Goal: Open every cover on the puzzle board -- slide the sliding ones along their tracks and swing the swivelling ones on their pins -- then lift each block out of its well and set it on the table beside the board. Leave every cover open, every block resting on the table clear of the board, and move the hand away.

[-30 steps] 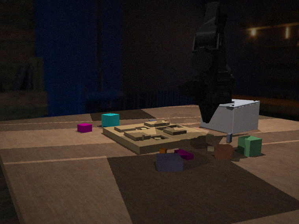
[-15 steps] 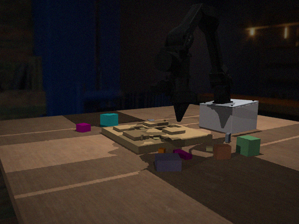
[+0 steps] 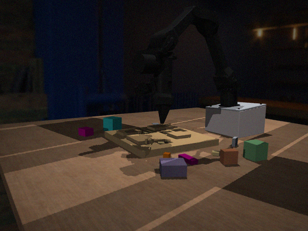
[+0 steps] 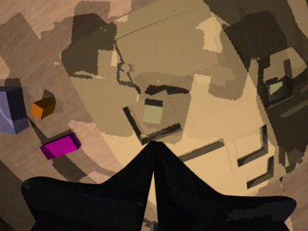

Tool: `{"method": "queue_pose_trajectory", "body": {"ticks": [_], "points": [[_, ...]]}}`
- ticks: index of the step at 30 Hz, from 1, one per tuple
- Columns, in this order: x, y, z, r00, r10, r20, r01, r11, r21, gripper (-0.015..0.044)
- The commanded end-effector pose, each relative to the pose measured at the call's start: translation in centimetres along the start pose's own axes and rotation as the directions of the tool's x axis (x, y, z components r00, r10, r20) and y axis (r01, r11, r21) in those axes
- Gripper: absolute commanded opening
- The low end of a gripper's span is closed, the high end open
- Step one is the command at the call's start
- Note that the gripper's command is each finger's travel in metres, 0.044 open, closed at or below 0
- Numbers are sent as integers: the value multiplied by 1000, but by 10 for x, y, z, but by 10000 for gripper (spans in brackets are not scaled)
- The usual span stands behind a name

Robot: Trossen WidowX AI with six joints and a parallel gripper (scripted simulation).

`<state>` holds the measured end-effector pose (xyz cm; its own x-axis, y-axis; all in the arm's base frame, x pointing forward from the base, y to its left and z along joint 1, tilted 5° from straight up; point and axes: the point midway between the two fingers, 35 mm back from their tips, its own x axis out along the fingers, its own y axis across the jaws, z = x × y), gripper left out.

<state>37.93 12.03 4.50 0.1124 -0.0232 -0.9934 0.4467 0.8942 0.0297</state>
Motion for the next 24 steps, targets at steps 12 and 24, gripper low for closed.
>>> {"method": "queue_pose_trajectory", "body": {"ticks": [12,24], "points": [[48,2,2,1000,6,-1,-6,1000,-5,0],[56,3,2,1000,6,-1,-6,1000,-5,0]]}}
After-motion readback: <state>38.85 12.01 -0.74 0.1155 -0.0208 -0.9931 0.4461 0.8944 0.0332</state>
